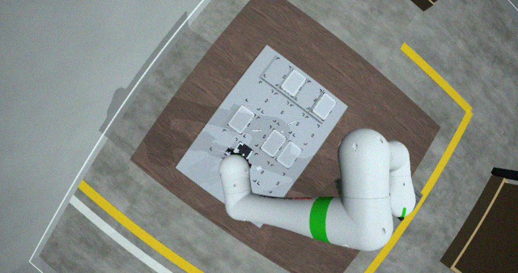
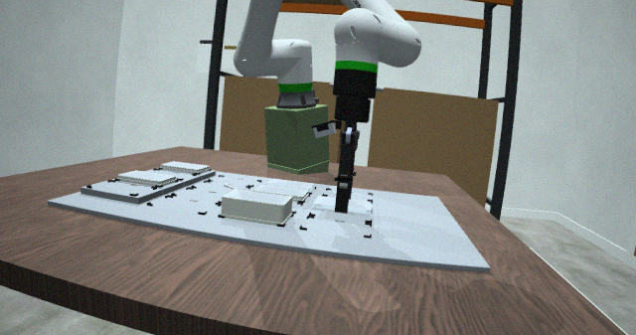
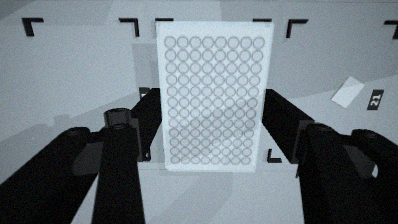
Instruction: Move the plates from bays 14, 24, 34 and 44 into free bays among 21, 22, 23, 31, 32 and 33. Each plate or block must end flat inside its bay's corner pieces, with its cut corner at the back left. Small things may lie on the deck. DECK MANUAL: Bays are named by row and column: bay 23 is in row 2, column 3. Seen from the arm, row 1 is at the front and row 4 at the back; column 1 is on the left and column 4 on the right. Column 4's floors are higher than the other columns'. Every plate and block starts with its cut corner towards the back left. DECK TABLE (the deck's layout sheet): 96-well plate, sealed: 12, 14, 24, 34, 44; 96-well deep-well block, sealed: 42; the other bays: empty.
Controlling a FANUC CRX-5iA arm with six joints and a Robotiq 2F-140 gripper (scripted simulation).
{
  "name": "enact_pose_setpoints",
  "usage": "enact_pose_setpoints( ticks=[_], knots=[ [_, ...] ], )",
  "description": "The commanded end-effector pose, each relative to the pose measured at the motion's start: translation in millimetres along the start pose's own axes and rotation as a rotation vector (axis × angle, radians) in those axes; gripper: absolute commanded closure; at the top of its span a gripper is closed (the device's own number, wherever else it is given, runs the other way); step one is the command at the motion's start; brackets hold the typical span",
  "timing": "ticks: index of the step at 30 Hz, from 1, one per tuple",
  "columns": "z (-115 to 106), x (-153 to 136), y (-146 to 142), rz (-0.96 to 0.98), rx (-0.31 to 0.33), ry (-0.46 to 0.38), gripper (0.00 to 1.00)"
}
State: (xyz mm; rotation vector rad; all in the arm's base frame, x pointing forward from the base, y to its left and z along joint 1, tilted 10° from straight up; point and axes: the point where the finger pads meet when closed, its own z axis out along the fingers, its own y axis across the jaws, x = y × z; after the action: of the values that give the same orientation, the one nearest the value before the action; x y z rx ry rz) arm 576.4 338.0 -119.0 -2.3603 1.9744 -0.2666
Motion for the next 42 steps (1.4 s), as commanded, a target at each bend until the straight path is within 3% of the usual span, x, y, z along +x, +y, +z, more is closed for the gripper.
enact_pose_setpoints(
  ticks=[1, 42],
  knots=[
    [0.3, -0.4, -0.8, 0.000, 0.002, -0.001, 0.90],
    [6.6, -0.4, -0.8, 0.000, 0.002, -0.001, 0.90]
  ],
)
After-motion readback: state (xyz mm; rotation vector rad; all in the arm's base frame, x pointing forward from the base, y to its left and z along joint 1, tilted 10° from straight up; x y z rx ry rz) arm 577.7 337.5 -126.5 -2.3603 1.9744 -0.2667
